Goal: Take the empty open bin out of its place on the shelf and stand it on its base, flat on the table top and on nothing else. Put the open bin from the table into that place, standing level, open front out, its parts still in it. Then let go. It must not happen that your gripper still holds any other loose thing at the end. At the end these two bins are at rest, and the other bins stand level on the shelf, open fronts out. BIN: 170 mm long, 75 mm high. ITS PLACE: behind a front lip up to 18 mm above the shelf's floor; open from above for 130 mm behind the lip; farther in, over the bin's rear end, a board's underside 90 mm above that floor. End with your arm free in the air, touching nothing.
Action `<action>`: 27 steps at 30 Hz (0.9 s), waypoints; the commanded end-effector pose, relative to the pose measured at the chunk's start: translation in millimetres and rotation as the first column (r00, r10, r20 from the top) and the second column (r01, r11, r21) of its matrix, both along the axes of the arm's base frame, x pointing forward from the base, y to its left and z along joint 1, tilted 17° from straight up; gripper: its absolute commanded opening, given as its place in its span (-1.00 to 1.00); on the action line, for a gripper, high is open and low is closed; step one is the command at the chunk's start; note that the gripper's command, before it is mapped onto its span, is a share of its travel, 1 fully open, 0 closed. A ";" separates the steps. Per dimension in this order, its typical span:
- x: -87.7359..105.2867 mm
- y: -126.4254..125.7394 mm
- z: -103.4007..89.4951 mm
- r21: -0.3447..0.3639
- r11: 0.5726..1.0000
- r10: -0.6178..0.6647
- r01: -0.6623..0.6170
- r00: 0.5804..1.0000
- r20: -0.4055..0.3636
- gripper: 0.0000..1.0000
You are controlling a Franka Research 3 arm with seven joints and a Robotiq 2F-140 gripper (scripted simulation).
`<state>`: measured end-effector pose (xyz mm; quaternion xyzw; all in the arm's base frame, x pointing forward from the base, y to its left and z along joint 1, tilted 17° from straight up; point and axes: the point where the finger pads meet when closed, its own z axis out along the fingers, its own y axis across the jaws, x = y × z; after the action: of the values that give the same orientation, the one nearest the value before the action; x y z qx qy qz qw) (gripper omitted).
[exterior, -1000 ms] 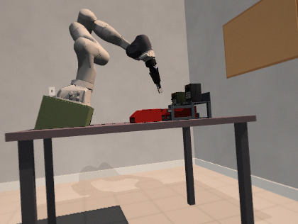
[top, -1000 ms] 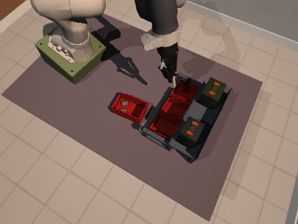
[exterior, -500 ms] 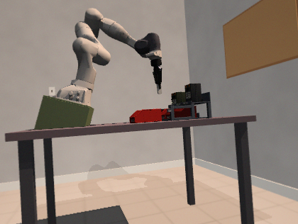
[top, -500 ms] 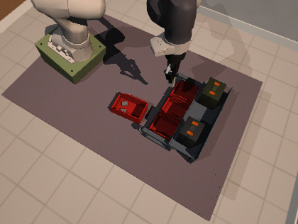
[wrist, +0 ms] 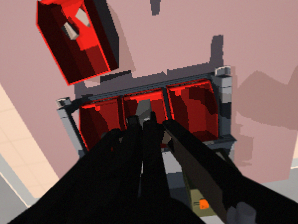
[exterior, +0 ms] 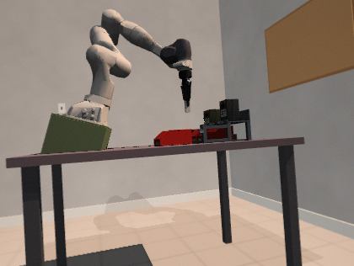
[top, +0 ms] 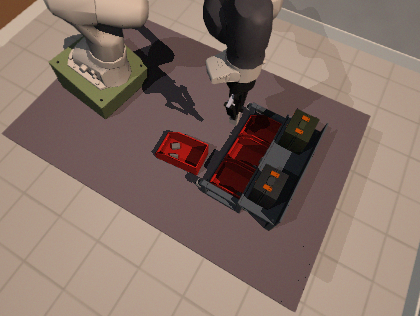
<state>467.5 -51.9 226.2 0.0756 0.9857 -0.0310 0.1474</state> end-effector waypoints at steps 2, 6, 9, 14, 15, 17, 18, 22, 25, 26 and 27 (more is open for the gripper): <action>-15.8 -32.4 -5.1 -0.014 1.000 0.024 -0.024 1.000 -0.006 -1.00; -39.2 -68.6 -12.8 -0.023 0.999 0.038 -0.038 0.999 -0.010 -1.00; -46.1 -77.7 -15.2 -0.025 0.999 0.042 -0.043 0.999 -0.010 -1.00; -82.8 -117.4 -29.0 -0.030 0.997 0.067 -0.067 0.998 -0.014 -1.00; -90.0 -123.6 -31.9 -0.030 0.997 0.071 -0.072 0.997 -0.014 -1.00; -103.3 -134.2 -37.5 -0.030 0.996 0.081 -0.082 0.997 -0.015 -1.00; -109.3 -138.5 -40.1 -0.030 0.996 0.086 -0.086 0.996 -0.015 -1.00; -127.6 -150.2 -48.4 -0.028 0.995 0.100 -0.100 0.995 -0.014 -1.00; -133.1 -153.2 -51.1 -0.027 0.994 0.105 -0.105 0.994 -0.013 -1.00; -133.1 -153.2 -51.1 -0.027 0.994 0.105 -0.105 0.994 -0.013 -1.00; -135.0 -154.2 -52.0 -0.027 0.994 0.106 -0.106 0.994 -0.013 -1.00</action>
<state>334.1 -199.6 173.7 0.0808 0.9871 -0.0264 0.1359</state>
